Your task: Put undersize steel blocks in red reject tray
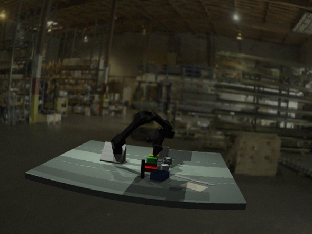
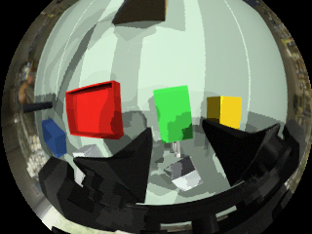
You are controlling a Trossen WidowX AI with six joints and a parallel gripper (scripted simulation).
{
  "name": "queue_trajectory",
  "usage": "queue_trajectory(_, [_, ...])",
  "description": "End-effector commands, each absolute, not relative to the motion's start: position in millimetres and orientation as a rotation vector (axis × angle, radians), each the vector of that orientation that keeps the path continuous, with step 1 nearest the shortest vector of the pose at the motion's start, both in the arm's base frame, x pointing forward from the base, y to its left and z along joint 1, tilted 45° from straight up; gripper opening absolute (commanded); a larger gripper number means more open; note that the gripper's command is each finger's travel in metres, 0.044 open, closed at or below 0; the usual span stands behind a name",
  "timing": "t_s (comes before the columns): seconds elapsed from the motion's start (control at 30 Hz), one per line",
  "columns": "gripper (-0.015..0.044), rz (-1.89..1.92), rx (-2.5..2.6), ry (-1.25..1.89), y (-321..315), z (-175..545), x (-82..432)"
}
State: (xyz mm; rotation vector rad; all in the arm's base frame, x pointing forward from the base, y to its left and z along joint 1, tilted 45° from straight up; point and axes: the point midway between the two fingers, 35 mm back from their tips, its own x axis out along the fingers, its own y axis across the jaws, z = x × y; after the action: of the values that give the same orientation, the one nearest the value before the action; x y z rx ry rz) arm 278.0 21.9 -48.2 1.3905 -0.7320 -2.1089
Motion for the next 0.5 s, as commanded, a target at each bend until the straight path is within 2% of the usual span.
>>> queue_trajectory(0.0, [0.0300, -2.108, 1.374, -0.729, 16.5, -54.0, 276.0])
queue_trajectory(0.47, [0.0300, -2.108, 1.373, -0.730, 4.7, -66.1, 275.5])
